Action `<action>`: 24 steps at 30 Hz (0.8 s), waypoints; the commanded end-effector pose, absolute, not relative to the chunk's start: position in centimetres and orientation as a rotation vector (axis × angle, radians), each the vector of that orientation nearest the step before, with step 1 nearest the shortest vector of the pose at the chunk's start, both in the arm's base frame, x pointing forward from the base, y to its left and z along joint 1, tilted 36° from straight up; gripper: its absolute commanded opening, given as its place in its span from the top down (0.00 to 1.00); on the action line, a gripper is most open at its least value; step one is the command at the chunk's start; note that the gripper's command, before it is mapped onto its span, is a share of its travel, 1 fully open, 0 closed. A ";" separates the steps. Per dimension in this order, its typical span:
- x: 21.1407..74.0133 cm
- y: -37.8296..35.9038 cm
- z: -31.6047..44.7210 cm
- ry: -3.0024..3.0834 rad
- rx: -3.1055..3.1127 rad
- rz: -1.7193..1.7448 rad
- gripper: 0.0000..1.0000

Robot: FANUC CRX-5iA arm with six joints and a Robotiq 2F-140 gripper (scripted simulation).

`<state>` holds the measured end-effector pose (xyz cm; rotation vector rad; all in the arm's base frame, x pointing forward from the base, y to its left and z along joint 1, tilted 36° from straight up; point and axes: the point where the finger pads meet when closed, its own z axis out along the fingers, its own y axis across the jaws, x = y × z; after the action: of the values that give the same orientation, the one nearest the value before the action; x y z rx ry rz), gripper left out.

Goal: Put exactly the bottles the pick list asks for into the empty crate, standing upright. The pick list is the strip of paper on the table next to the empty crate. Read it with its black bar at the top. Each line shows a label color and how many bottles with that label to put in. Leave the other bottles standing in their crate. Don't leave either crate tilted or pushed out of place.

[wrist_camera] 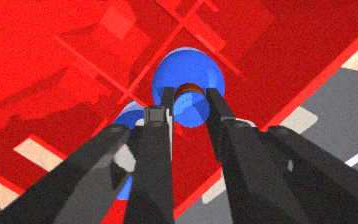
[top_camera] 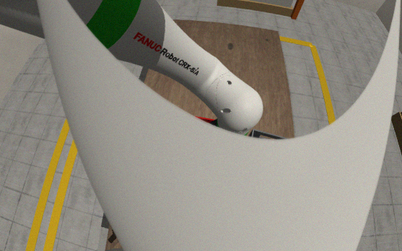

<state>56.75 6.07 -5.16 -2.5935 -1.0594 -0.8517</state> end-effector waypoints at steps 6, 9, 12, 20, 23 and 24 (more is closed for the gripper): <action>56.9 6.1 -5.3 -1.059 -2.594 -0.853 0.56; 56.9 6.1 -5.3 -1.059 -2.594 -0.853 0.56; 56.9 6.1 -5.3 -1.059 -2.594 -0.853 0.56; 56.9 6.1 -5.3 -1.059 -2.594 -0.853 0.56; 56.9 6.1 -5.3 -1.059 -2.594 -0.853 0.56; 56.9 6.1 -5.3 -1.059 -2.594 -0.853 0.56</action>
<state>56.85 6.16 -5.34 -2.5935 -1.0594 -0.8518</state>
